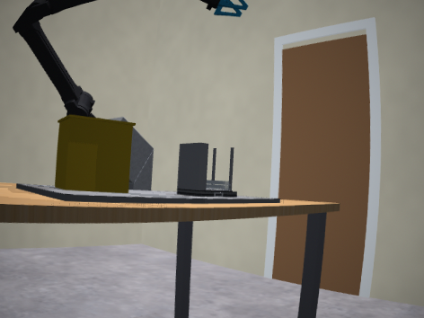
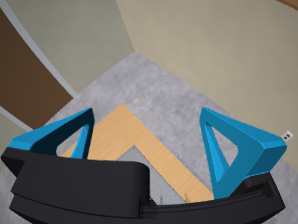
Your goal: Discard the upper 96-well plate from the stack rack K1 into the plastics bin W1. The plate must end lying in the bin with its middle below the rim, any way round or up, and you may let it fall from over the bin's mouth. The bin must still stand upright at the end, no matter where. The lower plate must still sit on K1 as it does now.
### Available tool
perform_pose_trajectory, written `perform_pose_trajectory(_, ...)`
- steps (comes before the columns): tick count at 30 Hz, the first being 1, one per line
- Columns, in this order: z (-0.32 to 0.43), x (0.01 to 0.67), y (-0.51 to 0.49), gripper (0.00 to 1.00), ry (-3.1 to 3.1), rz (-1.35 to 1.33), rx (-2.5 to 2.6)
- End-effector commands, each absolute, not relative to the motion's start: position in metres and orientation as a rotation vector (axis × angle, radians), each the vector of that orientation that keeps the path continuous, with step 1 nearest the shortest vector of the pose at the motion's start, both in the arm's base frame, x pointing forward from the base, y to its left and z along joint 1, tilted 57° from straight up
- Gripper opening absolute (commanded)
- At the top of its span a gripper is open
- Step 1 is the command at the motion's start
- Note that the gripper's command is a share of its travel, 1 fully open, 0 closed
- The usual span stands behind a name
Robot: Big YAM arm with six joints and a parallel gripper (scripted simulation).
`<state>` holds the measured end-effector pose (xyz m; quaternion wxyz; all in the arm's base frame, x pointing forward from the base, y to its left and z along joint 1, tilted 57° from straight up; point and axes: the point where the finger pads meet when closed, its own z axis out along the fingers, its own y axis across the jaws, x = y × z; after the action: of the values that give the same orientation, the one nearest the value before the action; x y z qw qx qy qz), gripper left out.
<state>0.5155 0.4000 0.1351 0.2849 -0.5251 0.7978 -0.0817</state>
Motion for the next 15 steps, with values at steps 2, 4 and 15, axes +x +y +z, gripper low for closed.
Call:
perform_pose_trajectory(2, 0.110, 0.518, 0.390, 1.00, 2.159, -0.248, -1.444)
perform_pose_trajectory(4, 0.107, 0.519, 0.390, 1.00, 2.149, -0.244, -1.435)
perform_pose_trajectory(15, 0.080, 0.509, 0.365, 1.00, 2.231, -0.368, -1.507)
